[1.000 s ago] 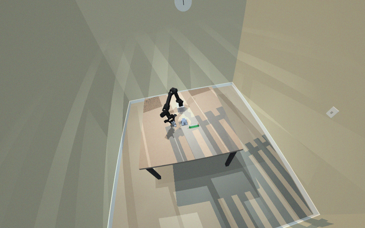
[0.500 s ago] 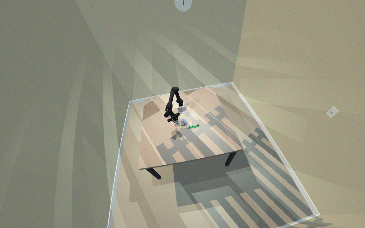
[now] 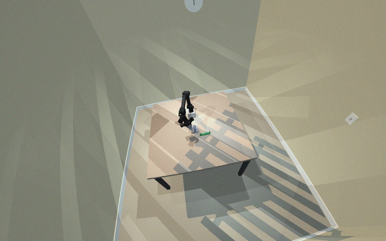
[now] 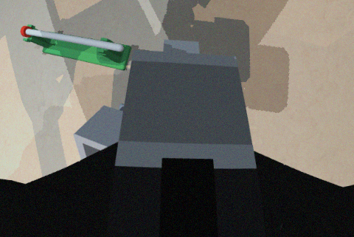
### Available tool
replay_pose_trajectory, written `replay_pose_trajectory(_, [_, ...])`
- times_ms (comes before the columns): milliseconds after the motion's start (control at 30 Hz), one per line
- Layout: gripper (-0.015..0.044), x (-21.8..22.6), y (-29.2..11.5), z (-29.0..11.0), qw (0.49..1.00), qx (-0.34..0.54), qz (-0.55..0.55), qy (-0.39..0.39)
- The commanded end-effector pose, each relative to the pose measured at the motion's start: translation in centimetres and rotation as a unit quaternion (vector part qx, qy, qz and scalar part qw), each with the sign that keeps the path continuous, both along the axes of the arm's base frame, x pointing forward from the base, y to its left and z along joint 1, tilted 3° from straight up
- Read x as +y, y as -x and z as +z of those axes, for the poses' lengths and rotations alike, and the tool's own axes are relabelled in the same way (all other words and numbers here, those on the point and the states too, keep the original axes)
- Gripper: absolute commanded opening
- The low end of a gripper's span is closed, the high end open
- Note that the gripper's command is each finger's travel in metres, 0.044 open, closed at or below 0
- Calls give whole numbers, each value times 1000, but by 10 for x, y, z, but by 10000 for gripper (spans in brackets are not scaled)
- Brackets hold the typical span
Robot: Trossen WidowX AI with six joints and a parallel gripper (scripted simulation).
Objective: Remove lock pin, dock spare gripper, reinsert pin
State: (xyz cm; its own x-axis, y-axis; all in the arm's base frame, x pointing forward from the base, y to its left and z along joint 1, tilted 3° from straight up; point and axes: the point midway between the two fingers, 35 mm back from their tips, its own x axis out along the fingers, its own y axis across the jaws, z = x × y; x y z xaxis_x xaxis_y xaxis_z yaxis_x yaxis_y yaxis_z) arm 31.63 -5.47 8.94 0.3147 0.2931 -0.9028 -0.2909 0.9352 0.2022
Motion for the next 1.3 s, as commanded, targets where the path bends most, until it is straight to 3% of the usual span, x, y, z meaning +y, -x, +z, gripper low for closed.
replay_pose_trajectory(0, [0, 9, 5, 5, 1000, 16, -9, 5])
replay_pose_trajectory(1267, [0, 65, 90, 33, 966, 194, -104, 136])
